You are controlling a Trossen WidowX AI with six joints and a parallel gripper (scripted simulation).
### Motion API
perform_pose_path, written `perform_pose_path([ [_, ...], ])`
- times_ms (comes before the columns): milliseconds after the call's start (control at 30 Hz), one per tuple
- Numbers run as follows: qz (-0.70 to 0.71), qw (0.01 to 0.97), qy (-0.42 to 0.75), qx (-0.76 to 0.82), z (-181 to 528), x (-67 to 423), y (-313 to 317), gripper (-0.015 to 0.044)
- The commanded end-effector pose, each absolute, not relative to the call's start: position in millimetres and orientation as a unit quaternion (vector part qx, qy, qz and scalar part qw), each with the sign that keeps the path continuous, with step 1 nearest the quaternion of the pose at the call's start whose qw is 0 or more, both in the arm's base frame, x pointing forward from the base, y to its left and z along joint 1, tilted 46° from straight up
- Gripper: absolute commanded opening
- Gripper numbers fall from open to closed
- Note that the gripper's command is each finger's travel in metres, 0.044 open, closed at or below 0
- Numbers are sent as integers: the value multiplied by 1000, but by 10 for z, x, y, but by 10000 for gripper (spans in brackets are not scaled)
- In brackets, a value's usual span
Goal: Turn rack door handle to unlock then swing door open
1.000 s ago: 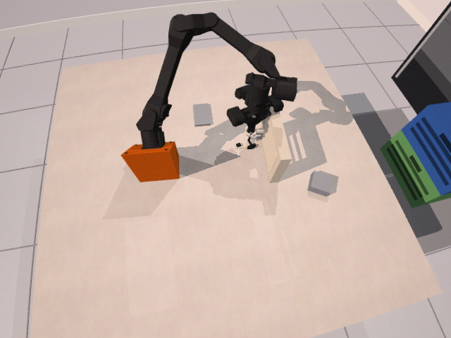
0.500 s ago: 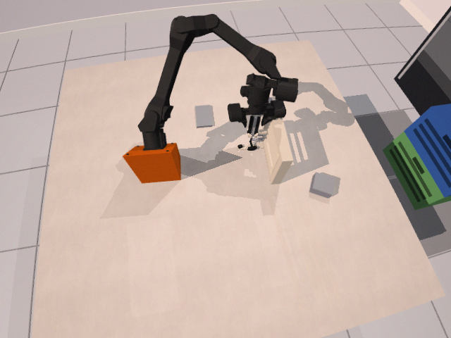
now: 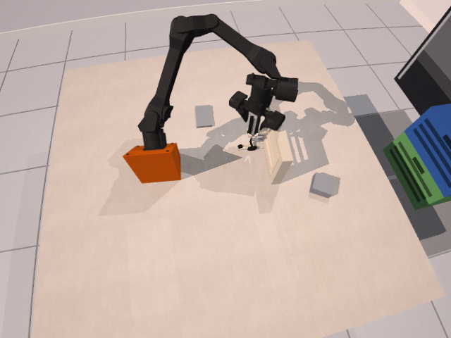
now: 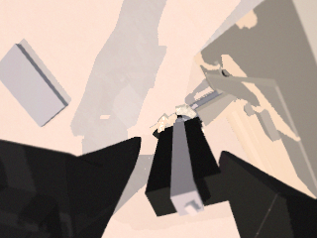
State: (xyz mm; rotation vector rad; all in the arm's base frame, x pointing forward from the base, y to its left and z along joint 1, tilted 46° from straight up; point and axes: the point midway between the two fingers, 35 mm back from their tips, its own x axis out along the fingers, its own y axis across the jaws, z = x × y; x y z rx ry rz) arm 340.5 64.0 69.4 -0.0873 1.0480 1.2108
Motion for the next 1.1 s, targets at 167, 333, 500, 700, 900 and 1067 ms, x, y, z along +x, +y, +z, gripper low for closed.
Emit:
perform_pose_path([
  [167, 434, 690, 569, 102, 694, 3422, 642, 287],
  [333, 361, 673, 619, 187, 694, 3422, 642, 287],
  [500, 282, 644, 659, 268, 694, 3422, 642, 287],
  [700, 181, 597, 693, 361, 694, 3422, 642, 287],
  [900, 76, 537, 712, 445, 694, 3422, 642, 287],
  [1067, -12, 478, 716, 508, 693, 3422, 643, 287],
])
